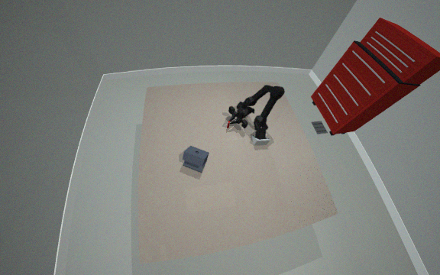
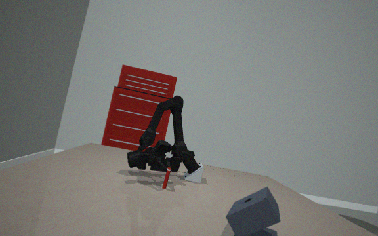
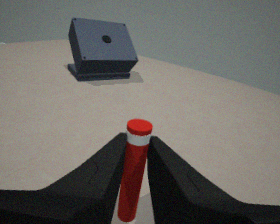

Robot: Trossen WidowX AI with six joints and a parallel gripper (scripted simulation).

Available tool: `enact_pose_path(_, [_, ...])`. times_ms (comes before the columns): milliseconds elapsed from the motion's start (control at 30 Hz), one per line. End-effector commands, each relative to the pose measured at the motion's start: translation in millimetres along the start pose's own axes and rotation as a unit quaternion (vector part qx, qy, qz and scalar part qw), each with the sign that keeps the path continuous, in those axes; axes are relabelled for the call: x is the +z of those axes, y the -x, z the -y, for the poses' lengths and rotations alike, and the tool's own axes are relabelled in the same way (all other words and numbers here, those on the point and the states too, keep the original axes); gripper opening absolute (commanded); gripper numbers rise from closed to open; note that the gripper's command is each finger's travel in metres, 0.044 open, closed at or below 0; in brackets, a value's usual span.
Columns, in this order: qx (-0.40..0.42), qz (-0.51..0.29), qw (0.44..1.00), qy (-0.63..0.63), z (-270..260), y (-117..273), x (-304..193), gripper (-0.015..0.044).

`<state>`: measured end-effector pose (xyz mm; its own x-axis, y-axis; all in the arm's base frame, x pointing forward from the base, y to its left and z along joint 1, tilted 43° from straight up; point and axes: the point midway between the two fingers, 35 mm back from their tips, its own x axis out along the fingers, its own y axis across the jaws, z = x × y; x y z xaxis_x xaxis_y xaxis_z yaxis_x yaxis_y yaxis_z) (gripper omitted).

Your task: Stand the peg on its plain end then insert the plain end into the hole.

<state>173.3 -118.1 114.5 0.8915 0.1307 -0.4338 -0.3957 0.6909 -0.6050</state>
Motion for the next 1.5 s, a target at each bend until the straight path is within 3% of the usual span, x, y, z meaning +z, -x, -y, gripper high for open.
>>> enact_pose_path(0, [0.000, 0.000, 1.000, 0.000, 0.2, 1.0, -2.0, 0.0051])
enact_pose_path(733, [-0.003, 0.013, 1.000, 0.003, -0.8, 2.7, -2.1, 0.0051])
enact_pose_path(833, [-0.004, 0.014, 1.000, 0.002, -0.9, 2.5, -1.4, 0.0130])
enact_pose_path(1467, [-0.004, 0.014, 1.000, 0.002, -0.9, 2.5, -1.4, 0.0130])
